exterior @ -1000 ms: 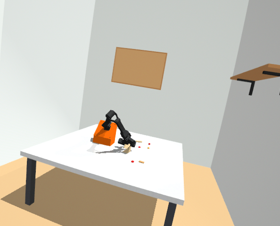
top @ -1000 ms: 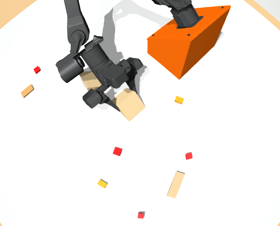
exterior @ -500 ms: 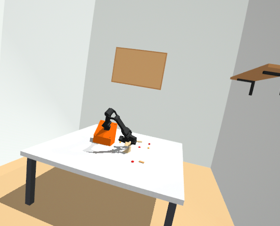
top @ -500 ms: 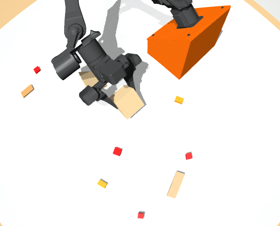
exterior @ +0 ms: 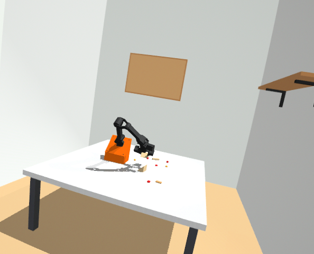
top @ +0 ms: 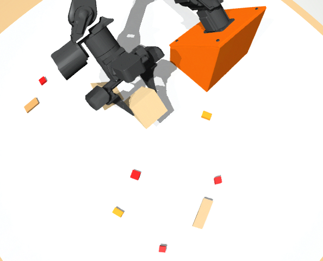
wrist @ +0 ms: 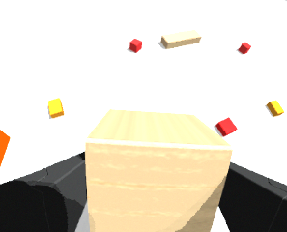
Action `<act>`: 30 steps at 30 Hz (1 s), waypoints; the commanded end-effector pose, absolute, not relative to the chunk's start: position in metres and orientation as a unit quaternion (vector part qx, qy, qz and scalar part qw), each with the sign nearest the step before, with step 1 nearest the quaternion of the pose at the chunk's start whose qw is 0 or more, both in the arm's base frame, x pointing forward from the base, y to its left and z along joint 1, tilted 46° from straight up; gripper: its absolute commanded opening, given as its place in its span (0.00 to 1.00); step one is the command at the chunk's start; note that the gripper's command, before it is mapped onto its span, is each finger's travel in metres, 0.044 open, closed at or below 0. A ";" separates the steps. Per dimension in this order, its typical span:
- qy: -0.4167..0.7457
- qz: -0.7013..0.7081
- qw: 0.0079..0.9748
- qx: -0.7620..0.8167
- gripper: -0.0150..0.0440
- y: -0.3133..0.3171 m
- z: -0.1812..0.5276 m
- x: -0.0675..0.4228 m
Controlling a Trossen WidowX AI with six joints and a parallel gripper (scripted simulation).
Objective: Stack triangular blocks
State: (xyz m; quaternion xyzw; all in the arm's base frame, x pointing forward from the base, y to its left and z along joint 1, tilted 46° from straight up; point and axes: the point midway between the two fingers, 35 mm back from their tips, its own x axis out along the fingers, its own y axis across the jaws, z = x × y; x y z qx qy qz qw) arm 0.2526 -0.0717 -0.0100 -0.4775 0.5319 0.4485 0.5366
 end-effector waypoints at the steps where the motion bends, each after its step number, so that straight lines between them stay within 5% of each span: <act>1: 0.534 0.448 0.537 -0.475 0.25 -0.067 -0.006 0.251; 30: 0.497 0.574 0.197 -0.620 0.25 -0.060 -0.023 0.245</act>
